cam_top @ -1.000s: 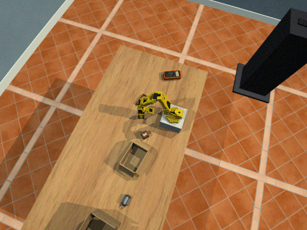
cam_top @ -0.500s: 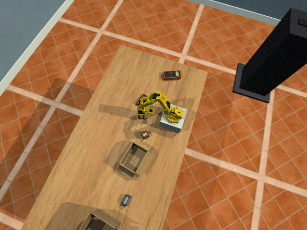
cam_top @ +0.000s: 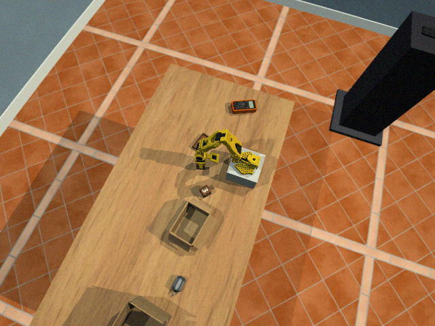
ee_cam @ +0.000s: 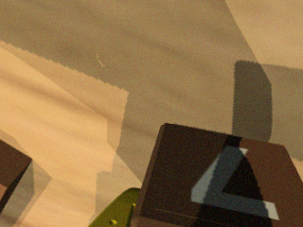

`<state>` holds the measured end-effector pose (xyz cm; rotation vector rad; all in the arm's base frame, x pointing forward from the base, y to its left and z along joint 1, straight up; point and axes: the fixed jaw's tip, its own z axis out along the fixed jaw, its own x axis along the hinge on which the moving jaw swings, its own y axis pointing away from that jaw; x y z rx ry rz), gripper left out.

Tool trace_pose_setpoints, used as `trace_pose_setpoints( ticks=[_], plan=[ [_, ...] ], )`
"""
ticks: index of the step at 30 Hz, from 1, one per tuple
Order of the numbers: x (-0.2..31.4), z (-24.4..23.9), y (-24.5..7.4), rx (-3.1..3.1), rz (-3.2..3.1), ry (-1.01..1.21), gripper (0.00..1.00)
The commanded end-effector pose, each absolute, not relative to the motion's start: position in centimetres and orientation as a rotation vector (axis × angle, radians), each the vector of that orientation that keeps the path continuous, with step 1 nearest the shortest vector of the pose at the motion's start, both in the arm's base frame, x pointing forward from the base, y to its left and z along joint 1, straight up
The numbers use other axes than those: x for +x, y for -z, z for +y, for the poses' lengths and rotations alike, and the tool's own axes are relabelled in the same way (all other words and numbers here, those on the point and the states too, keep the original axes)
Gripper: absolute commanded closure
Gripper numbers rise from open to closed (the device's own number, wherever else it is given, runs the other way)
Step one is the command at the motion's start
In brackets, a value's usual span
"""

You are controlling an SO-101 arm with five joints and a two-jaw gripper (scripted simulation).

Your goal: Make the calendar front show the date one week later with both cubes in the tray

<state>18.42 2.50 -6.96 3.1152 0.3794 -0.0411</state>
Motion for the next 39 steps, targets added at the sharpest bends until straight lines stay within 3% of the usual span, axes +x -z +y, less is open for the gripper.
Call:
trace_pose_setpoints(
  ticks=[1, 10, 20, 39],
  plan=[
    [18.54, 2.7, 7.25, 3.118, 0.376, 0.029, 1.0],
    [18.54, 2.7, 7.32, 3.118, 0.376, 0.029, 0.99],
    [18.54, 2.7, 7.32, 3.118, 0.376, 0.029, 0.76],
    [18.54, 2.7, 7.32, 3.118, 0.376, 0.029, 0.7]
  ],
)
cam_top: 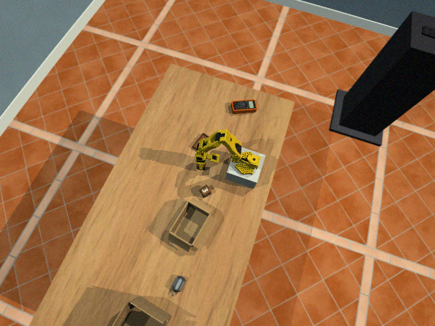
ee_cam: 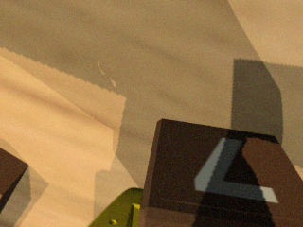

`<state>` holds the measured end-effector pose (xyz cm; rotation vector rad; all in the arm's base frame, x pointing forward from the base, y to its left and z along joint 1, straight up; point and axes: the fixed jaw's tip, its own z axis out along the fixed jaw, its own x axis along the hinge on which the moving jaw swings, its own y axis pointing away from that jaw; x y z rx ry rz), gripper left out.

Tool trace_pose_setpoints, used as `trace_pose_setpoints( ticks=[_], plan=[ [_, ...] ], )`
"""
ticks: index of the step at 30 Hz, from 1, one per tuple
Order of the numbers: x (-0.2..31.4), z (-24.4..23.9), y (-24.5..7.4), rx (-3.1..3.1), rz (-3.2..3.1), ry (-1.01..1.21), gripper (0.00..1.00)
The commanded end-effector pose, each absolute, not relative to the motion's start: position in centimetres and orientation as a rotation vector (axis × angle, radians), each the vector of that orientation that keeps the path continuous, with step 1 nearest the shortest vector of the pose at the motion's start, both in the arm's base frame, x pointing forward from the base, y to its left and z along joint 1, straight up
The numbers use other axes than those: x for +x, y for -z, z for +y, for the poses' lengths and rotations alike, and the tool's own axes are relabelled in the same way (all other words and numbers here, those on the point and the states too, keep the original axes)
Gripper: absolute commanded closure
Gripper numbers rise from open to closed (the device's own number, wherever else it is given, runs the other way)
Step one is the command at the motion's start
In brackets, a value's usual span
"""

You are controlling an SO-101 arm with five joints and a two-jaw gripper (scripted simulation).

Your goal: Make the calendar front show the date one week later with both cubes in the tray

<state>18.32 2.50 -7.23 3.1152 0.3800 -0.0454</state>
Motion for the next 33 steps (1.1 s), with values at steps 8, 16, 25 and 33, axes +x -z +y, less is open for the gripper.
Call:
trace_pose_setpoints(
  ticks=[8, 16, 25, 33],
  plan=[
    [18.5, 2.7, 7.3, 3.118, 0.376, 0.029, 0.66],
    [18.5, 2.7, 7.3, 3.118, 0.376, 0.029, 0.64],
    [18.6, 2.7, 7.0, 3.118, 0.376, 0.029, 0.64],
    [18.9, 2.8, 4.7, 3.118, 0.376, 0.029, 0.64]
  ],
)
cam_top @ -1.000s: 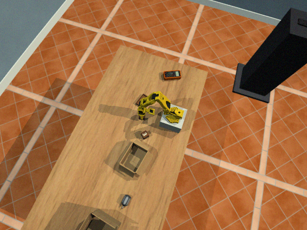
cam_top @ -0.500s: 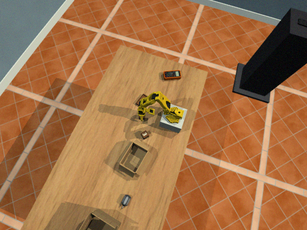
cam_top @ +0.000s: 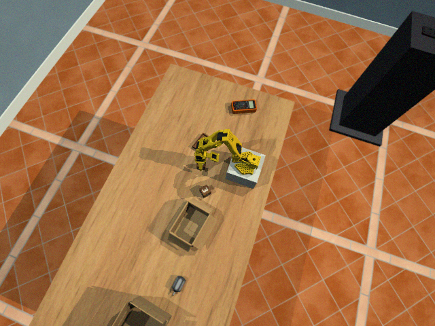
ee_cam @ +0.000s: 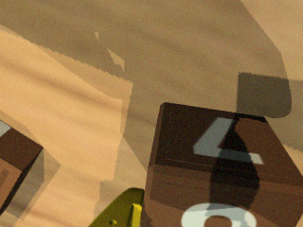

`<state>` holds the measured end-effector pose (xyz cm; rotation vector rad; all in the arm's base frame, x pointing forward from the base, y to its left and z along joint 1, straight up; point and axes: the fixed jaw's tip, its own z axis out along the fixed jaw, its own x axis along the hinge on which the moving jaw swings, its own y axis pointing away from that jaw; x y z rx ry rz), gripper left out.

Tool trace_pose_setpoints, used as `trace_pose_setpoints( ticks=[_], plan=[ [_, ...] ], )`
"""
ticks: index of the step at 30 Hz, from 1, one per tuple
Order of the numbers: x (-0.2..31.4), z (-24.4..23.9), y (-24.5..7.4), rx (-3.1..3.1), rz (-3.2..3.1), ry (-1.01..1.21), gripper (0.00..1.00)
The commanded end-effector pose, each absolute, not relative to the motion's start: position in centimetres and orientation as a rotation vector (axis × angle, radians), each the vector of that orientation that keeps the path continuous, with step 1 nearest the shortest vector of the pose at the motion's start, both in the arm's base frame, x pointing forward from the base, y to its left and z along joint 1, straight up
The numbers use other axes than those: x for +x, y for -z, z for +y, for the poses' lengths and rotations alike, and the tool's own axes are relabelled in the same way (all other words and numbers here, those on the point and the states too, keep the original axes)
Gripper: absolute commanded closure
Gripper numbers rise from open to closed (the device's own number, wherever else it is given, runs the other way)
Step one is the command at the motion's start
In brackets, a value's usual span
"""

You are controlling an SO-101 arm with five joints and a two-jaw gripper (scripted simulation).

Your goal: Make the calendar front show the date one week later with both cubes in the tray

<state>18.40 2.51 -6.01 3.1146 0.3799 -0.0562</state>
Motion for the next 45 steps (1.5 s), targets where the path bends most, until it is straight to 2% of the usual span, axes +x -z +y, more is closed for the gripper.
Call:
trace_pose_setpoints(
  ticks=[1, 14, 39, 45],
  plan=[
    [18.9, 2.8, 4.4, 3.118, 0.376, 0.029, 0.64],
    [18.7, 2.7, 1.5, 3.118, 0.376, 0.029, 0.64],
    [18.7, 2.7, 1.3, 3.118, 0.376, 0.027, 0.64],
    [19.4, 2.9, 0.4, 3.121, 0.376, -0.066, 0.64]
  ],
)
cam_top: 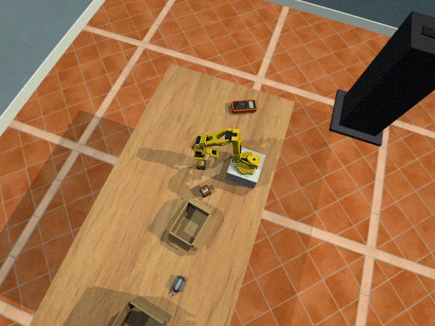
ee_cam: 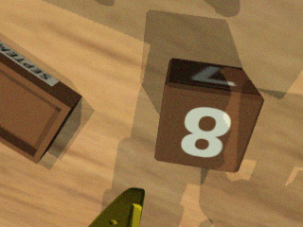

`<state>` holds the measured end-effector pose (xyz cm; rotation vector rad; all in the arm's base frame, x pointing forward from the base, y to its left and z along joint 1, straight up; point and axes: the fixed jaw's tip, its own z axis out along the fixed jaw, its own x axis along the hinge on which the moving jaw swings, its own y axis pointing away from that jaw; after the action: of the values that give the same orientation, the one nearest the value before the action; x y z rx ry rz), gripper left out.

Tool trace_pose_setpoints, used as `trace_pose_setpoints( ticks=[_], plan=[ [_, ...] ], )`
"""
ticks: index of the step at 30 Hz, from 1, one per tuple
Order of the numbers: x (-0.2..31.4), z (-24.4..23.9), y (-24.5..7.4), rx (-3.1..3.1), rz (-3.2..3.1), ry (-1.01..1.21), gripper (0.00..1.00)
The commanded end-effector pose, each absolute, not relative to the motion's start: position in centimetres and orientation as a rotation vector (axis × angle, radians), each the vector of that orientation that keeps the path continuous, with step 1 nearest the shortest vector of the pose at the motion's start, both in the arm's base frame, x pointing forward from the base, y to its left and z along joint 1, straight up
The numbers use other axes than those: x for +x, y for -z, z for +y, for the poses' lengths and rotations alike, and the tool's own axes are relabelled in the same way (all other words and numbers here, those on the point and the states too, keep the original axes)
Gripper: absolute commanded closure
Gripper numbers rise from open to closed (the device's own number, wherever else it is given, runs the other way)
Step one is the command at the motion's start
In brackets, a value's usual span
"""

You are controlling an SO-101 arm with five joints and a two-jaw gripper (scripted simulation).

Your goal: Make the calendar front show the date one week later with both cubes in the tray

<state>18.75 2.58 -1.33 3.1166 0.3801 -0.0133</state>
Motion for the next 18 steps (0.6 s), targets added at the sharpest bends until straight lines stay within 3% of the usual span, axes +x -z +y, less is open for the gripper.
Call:
trace_pose_setpoints(
  ticks=[1, 18],
  plan=[
    [19.7, 2.9, 0.0, 3.122, 0.376, -0.099, 0.64],
    [22.9, 3.5, -7.3, 3.069, 0.37, -0.71, 0.65]
  ],
)
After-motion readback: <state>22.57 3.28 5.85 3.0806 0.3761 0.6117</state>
